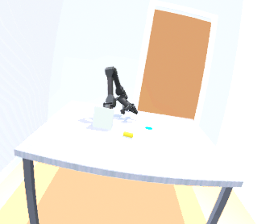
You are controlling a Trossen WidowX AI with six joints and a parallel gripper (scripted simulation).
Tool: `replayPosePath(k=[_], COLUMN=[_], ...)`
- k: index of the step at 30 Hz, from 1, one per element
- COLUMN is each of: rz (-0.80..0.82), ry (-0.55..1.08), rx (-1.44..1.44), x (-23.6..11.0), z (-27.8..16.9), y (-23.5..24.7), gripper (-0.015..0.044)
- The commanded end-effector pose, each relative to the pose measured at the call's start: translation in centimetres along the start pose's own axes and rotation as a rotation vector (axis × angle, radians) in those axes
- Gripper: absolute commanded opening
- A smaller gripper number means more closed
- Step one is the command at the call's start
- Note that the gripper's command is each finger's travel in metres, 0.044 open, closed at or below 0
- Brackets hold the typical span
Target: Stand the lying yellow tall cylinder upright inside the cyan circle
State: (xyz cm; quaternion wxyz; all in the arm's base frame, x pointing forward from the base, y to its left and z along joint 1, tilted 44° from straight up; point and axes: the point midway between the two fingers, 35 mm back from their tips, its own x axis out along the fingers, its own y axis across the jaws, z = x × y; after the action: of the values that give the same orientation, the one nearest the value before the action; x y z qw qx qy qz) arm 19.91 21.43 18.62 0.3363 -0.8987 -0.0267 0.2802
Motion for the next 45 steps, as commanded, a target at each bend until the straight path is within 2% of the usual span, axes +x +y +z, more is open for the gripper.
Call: replayPosePath(k=[1,11,21,32,45], rz=[0.154,0.508,0.852,1.188,1.48], ry=[-0.014,-0.035,-0.049,-0.053,-0.053], rx=[0.082,0.34,0.701,1.209,1.944], x=[3.0,8.2,10.6,10.2,7.2], z=[-1.0,-3.6,-5.8,-7.0,-6.9], y=[2.4,9.7,18.3,27.5,36.3], gripper=[0.0309,0.0309,0.0309,0.0309,0.0309])
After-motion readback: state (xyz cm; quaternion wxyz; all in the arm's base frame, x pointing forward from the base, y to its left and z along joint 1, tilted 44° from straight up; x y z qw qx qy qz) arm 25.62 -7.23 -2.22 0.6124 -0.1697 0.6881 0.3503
